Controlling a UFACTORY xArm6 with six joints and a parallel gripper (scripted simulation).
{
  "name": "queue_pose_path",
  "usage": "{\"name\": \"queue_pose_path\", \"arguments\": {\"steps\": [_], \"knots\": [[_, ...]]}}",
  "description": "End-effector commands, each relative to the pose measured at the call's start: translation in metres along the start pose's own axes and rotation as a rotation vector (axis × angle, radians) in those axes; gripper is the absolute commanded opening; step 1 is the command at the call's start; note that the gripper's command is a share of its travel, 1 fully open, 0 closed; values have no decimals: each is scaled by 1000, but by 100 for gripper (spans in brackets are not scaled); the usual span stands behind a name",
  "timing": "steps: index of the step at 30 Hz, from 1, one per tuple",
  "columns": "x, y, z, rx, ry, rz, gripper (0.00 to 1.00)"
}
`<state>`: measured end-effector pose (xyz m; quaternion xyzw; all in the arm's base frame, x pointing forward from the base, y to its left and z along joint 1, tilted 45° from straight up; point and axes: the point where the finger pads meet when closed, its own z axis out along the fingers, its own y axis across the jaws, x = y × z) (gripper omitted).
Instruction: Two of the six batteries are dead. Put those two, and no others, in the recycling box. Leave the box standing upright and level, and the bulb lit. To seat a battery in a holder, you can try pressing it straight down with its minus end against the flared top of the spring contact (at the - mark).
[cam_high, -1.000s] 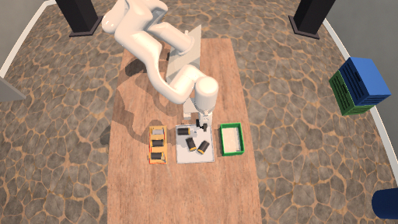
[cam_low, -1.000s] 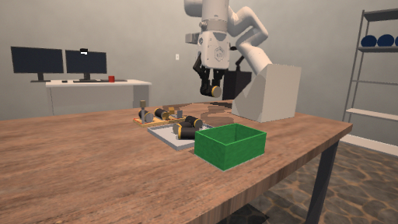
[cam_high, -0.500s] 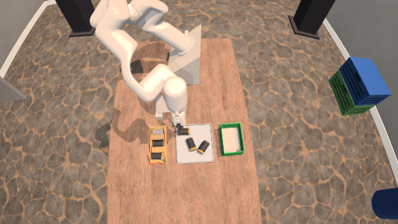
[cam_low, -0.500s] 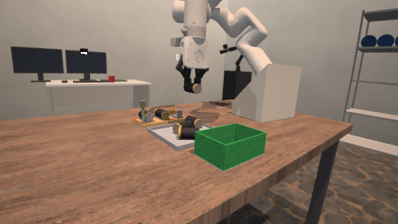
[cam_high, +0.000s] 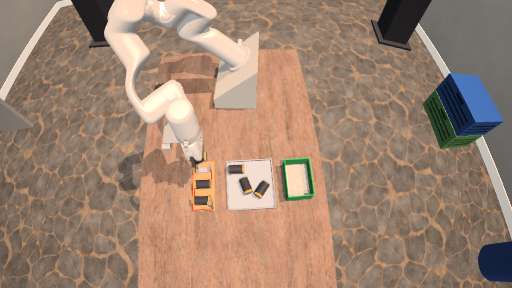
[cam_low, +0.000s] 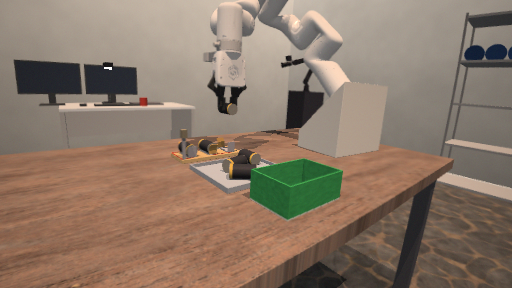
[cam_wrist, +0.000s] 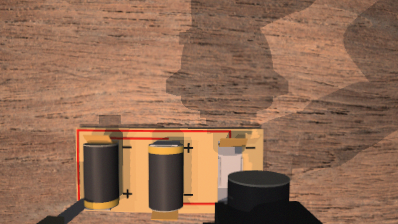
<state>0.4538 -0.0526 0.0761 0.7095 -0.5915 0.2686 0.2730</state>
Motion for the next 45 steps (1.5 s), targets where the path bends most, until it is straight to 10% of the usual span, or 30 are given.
{"name": "queue_pose_path", "arguments": {"steps": [1,21,30,45], "knots": [[6,0,-2,4,-4,-2,28],[6,0,-1,4,-4,-5,28],[6,-1,67,4,-4,-5,28],[6,-1,68,4,-4,-5,28]]}}
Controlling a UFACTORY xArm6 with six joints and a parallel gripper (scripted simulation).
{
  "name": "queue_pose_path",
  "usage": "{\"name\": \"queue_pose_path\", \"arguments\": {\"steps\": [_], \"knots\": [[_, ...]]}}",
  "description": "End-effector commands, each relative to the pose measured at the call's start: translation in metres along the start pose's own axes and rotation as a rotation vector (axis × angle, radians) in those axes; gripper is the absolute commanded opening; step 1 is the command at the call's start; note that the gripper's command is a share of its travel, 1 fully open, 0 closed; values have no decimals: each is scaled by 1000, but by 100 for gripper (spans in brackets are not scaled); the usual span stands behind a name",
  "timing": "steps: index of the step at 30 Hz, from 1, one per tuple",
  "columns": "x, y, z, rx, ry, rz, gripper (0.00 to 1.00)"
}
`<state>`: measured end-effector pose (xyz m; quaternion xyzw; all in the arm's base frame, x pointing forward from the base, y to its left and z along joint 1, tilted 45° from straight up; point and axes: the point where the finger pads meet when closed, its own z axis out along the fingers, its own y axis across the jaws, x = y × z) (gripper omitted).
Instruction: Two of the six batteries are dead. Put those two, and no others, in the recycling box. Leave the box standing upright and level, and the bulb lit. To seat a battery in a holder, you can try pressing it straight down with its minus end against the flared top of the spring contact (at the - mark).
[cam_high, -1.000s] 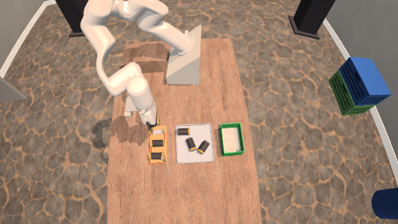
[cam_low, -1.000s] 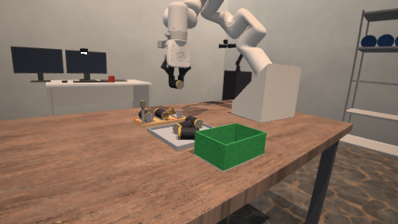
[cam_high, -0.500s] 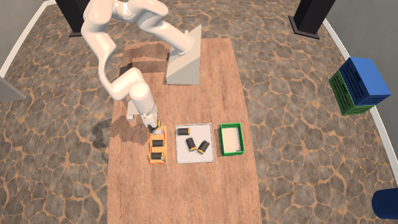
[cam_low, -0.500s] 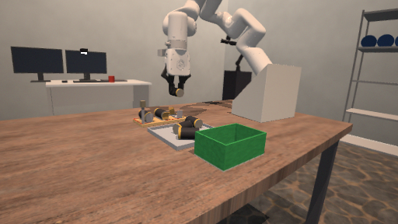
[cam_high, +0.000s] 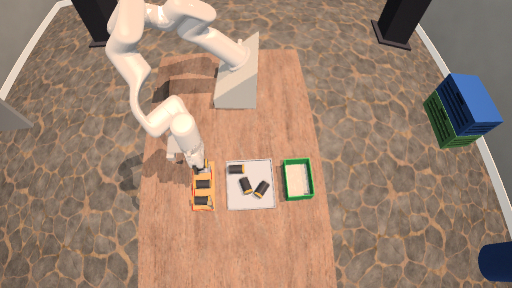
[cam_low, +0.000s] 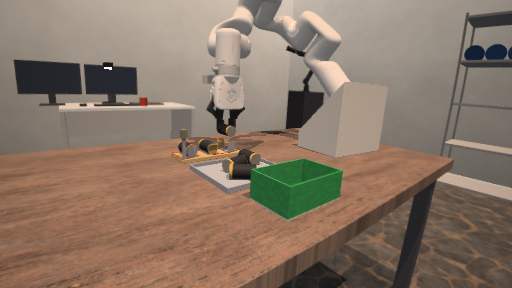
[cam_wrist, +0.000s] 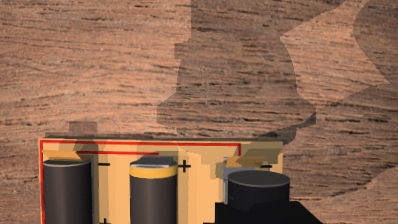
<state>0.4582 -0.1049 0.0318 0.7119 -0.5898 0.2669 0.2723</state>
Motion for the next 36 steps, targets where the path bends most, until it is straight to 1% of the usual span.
{"name": "queue_pose_path", "arguments": {"steps": [1,18,25,36], "knots": [[0,-2,-1,3,0,1,28],[1,-2,-1,3,0,1,28],[1,-2,13,3,0,1,28],[1,-2,13,3,0,1,28]]}}
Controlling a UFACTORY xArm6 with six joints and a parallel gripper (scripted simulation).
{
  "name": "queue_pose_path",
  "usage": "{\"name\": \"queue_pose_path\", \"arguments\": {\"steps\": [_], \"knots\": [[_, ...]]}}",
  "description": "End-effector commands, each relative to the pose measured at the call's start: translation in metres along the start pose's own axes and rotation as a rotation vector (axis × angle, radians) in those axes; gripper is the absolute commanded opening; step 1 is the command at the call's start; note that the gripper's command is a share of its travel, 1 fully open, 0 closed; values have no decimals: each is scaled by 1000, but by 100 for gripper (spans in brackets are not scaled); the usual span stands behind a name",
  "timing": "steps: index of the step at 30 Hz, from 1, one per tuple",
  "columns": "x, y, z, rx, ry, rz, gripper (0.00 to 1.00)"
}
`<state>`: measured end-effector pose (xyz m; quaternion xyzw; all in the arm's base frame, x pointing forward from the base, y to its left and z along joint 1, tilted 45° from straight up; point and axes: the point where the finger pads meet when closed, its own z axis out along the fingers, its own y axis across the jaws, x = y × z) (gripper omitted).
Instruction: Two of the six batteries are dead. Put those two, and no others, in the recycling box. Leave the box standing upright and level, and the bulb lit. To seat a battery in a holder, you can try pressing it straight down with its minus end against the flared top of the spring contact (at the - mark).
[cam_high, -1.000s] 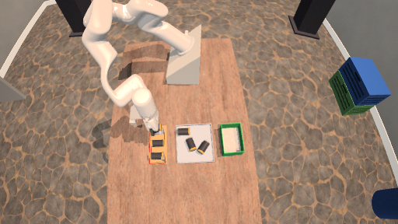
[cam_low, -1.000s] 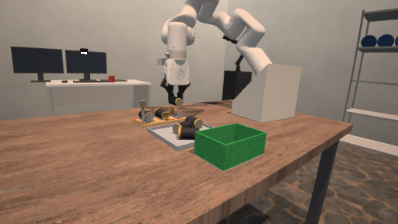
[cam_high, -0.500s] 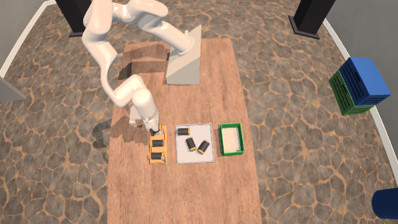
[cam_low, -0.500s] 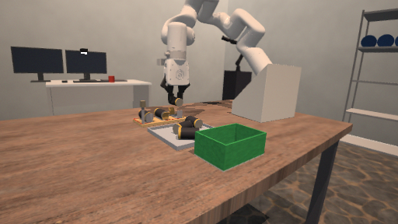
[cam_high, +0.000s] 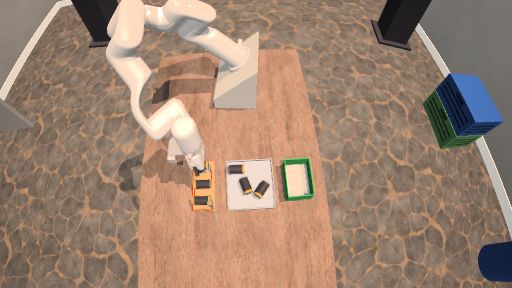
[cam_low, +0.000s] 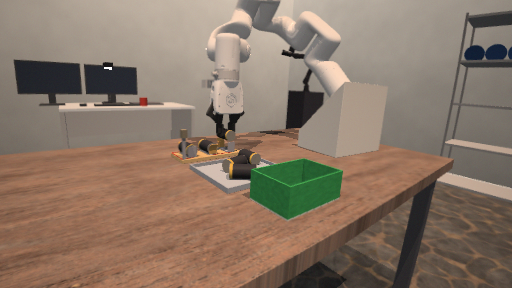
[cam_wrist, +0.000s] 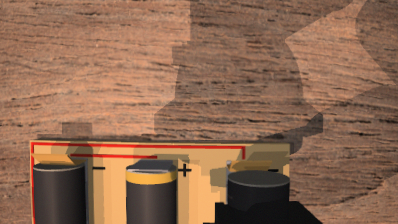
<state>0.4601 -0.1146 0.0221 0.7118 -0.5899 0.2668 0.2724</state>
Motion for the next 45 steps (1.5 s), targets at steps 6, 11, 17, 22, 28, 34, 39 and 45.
{"name": "queue_pose_path", "arguments": {"steps": [6,11,17,22,28,34,39,45], "knots": [[0,-1,0,3,0,1,28],[0,-1,3,3,0,1,28],[0,-1,11,3,0,1,28],[0,-1,20,3,0,1,28],[0,-1,27,3,0,1,28],[0,-1,30,3,0,1,28],[0,-1,30,3,0,1,28],[0,-1,30,3,0,1,28]]}}
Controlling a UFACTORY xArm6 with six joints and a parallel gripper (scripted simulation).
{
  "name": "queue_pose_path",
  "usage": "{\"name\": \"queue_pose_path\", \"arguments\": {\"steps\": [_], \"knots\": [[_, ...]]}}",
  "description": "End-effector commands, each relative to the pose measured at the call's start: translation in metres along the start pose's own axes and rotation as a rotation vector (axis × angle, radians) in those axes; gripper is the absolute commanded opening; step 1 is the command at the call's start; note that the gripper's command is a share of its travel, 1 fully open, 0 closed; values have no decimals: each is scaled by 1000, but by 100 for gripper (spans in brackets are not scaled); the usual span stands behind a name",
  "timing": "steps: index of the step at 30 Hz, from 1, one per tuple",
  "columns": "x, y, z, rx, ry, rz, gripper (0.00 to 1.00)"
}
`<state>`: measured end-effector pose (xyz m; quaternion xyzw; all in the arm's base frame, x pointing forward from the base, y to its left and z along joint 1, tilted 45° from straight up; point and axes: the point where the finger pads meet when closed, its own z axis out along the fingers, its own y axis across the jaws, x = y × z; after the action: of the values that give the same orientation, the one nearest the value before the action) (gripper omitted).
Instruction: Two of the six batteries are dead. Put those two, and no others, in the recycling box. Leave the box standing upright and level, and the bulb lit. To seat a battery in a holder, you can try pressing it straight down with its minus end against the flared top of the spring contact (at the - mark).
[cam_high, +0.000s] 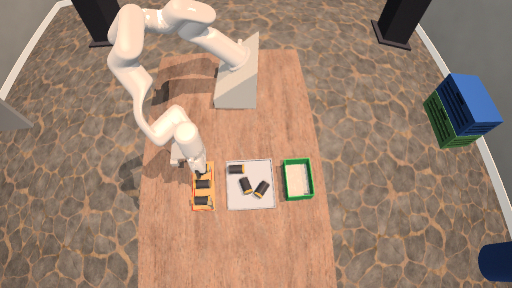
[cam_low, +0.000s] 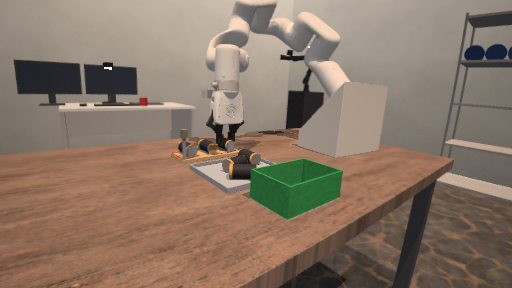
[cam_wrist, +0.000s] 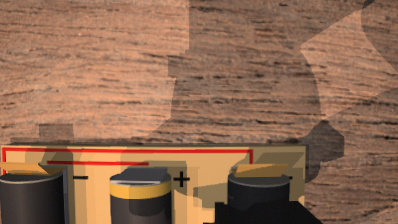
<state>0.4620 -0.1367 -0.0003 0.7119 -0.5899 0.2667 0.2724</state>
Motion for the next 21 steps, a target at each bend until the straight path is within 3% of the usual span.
{"name": "queue_pose_path", "arguments": {"steps": [1,3,4,21], "knots": [[0,-1,-1,3,0,1,28],[0,-1,-1,3,0,1,28],[0,-1,-1,3,0,1,51],[0,-1,-1,3,0,1,51]]}}
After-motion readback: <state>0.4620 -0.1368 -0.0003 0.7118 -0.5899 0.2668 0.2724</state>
